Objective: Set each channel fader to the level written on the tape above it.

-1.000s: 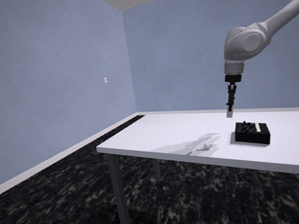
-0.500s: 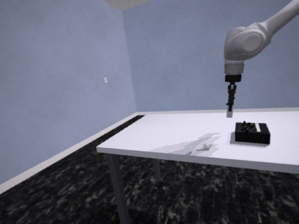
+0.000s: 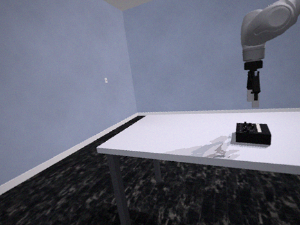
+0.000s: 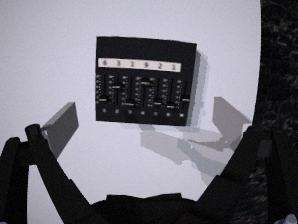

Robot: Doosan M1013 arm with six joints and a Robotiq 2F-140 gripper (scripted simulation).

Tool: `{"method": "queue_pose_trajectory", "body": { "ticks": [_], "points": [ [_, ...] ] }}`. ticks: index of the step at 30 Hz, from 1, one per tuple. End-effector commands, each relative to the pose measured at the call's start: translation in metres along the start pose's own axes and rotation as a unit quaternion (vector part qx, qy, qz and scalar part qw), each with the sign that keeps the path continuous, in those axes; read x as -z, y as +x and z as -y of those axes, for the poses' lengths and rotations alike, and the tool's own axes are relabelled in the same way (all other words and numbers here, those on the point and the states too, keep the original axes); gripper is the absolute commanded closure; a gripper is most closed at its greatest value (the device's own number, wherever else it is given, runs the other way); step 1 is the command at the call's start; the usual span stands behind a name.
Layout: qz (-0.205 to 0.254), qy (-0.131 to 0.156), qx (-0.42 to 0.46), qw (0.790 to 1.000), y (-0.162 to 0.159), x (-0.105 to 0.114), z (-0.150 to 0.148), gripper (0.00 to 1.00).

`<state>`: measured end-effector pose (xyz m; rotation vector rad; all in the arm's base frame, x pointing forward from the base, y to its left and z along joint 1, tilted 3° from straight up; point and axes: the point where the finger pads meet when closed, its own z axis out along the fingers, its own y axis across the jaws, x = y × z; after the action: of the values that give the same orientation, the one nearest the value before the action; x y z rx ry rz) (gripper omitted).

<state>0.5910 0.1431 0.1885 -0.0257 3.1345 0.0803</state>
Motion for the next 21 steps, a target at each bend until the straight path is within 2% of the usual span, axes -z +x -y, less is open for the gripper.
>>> {"method": "queue_pose_trajectory", "body": {
  "ticks": [1,8,10,12,15,19,20,21],
  "points": [
    [0.0,0.0,0.0,1.0,0.001,0.001,0.0,0.0],
    [0.0,0.0,0.0,1.0,0.001,0.0,0.001,0.0],
    [-0.001,0.001,-0.011,1.0,-0.01,-0.012,0.014,0.0],
    [-0.001,0.001,-0.011,1.0,-0.01,-0.012,0.014,0.0],
    [-0.001,0.002,-0.043,0.999,-0.037,-0.048,0.055,0.0],
    [-0.002,0.003,-0.054,0.999,-0.046,-0.062,0.071,0.0],
    [-0.002,0.003,-0.054,0.999,-0.046,-0.062,0.071,1.0],
    [-0.002,0.003,-0.054,0.999,-0.046,-0.062,0.071,1.0]
  ]
}}
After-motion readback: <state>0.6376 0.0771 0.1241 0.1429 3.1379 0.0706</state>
